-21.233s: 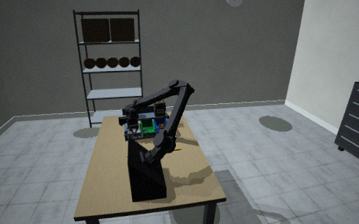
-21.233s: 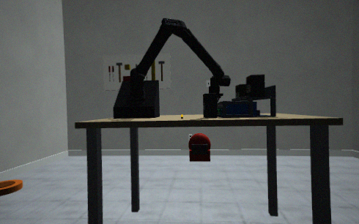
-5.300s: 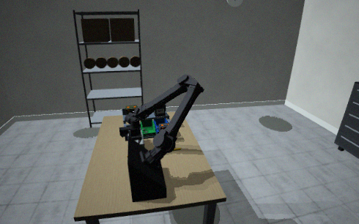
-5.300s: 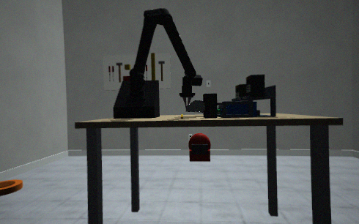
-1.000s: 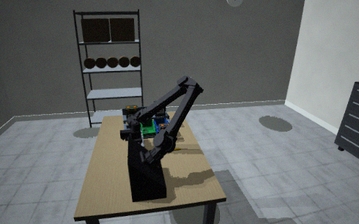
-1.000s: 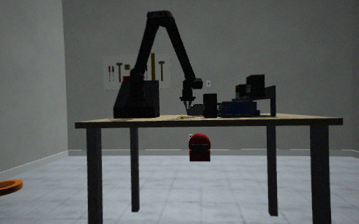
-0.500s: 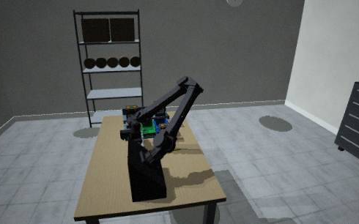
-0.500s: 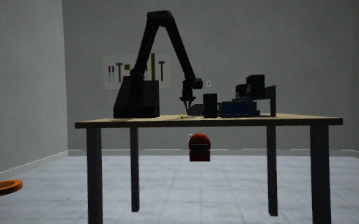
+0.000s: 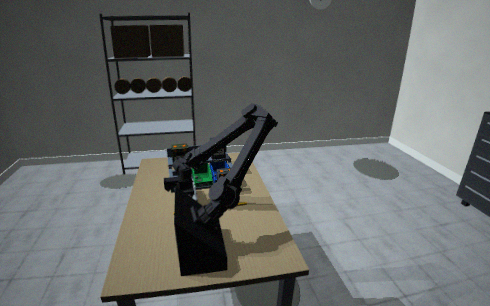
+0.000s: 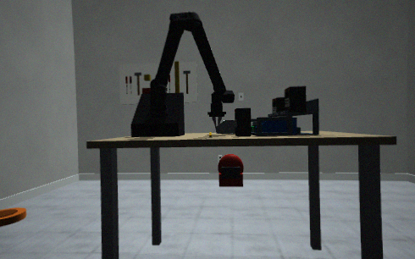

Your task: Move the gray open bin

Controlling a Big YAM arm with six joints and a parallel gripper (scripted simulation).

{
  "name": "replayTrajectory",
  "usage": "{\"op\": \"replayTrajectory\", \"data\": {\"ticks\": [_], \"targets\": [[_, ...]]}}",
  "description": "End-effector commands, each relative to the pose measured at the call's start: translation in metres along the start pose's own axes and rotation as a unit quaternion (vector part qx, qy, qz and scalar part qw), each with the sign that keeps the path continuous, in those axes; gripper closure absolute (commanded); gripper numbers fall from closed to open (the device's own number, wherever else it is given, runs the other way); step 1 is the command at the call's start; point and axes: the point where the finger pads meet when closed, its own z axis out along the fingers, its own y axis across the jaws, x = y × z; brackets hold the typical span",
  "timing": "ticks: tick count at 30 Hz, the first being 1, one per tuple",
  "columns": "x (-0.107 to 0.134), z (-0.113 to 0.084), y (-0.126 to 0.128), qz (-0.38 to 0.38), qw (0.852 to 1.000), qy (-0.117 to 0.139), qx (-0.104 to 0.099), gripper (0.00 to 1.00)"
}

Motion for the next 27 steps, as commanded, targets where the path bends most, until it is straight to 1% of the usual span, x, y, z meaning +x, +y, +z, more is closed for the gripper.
{"op": "replayTrajectory", "data": {"ticks": [1, 21, 24, 27], "targets": [[-0.0015, 0.0012, -0.0029, -0.002, 1.0, 0.001, 0.004, 1.0], [-0.0017, 0.0007, -0.0027, -0.002, 1.0, 0.001, 0.005, 1.0], [-0.0012, 0.0044, -0.0011, -0.003, 1.0, 0.001, 0.001, 1.0], [-0.0016, 0.0041, -0.0018, -0.004, 1.0, 0.001, 0.003, 1.0]]}}
